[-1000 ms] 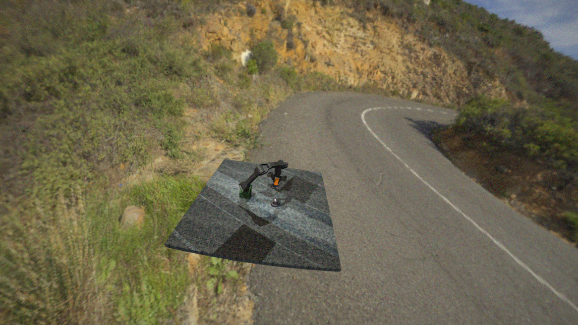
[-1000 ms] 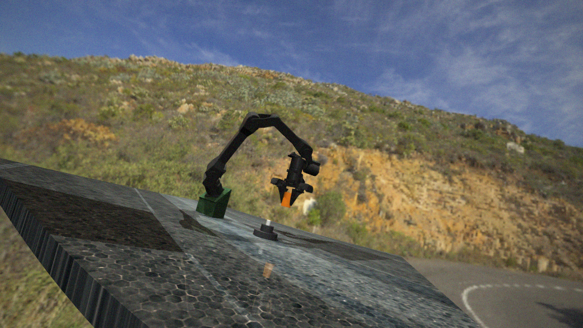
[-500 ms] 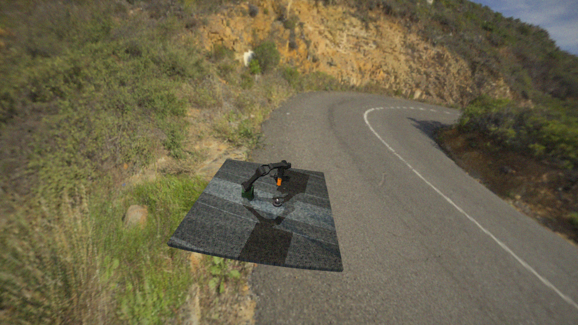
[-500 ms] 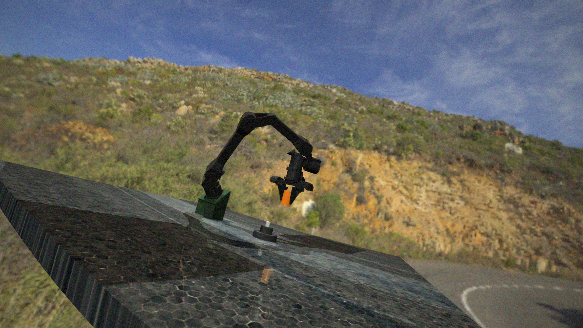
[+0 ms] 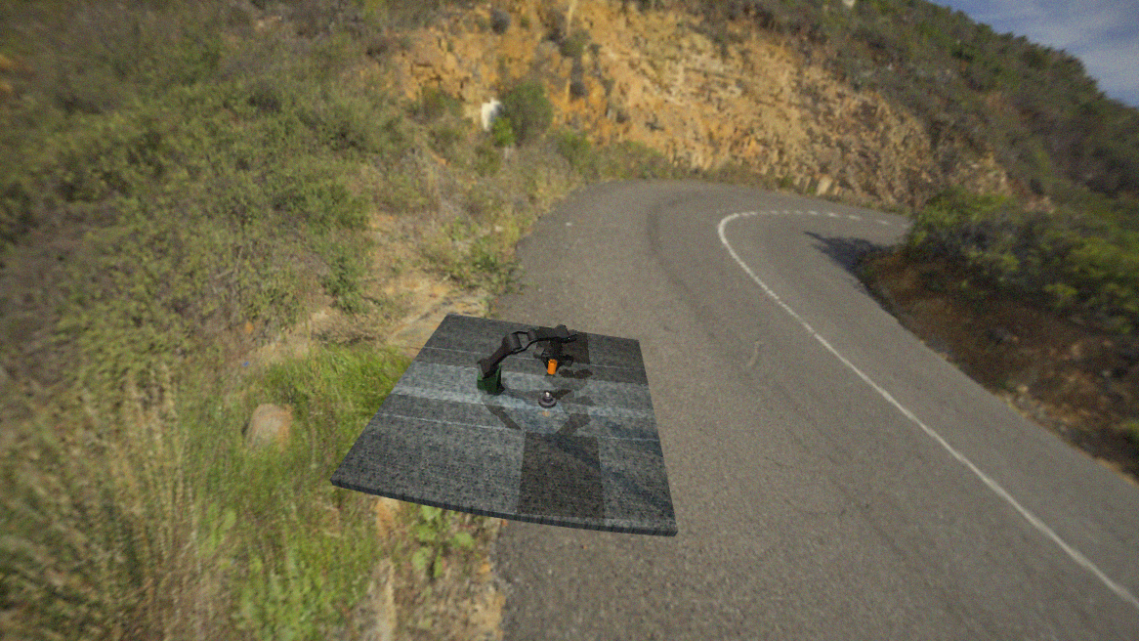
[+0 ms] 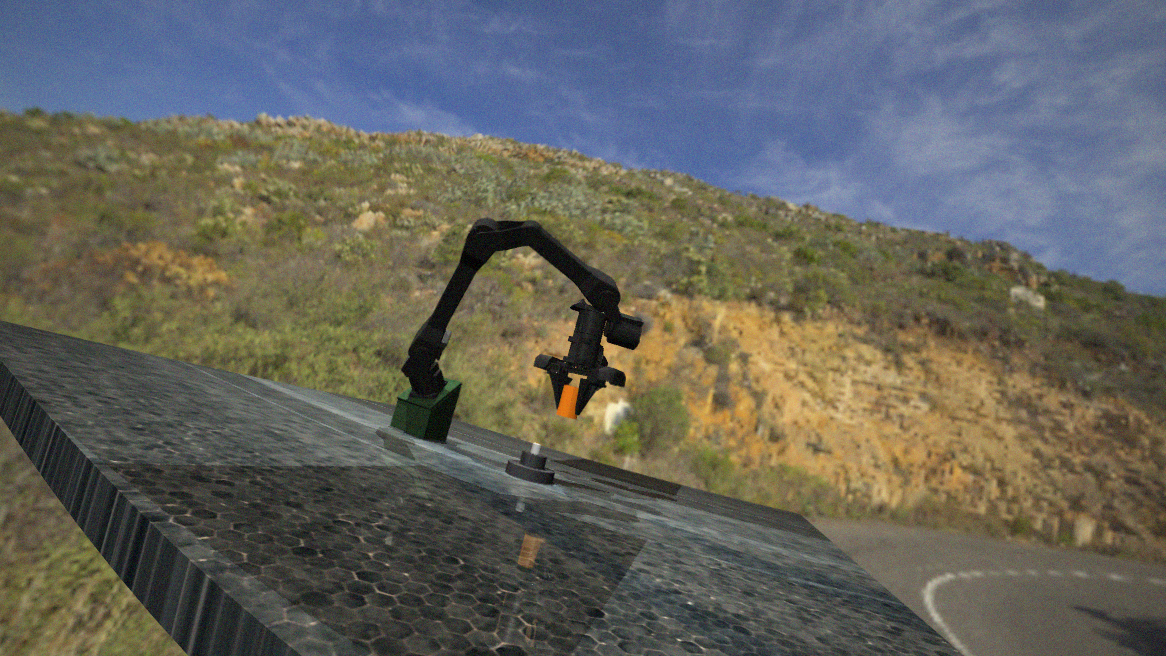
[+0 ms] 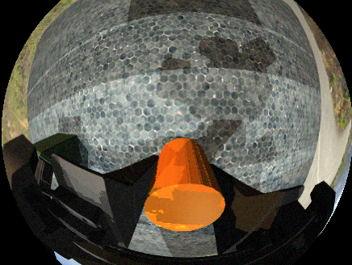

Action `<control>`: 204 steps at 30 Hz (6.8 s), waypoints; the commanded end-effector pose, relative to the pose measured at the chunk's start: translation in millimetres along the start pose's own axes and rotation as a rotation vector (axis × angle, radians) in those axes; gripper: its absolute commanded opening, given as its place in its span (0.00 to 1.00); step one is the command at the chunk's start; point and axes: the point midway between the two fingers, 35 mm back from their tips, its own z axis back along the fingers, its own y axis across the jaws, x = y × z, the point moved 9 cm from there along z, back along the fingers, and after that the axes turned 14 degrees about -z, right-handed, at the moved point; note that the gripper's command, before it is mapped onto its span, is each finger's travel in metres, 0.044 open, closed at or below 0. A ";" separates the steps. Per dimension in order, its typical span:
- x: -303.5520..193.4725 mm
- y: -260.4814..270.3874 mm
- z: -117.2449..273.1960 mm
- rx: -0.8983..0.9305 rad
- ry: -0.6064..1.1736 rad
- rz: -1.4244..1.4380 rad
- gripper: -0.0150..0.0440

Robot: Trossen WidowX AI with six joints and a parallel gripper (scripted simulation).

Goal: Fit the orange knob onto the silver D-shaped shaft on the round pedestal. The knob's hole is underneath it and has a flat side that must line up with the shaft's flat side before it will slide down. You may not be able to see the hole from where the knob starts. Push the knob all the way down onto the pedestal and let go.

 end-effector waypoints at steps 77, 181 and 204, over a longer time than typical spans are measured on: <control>-87.6 -40.8 -57.1 -0.017 0.023 -0.012 0.25; -86.8 -40.2 -56.7 -0.009 0.028 0.616 0.25; -88.4 -37.5 -52.1 -0.009 0.028 0.625 0.25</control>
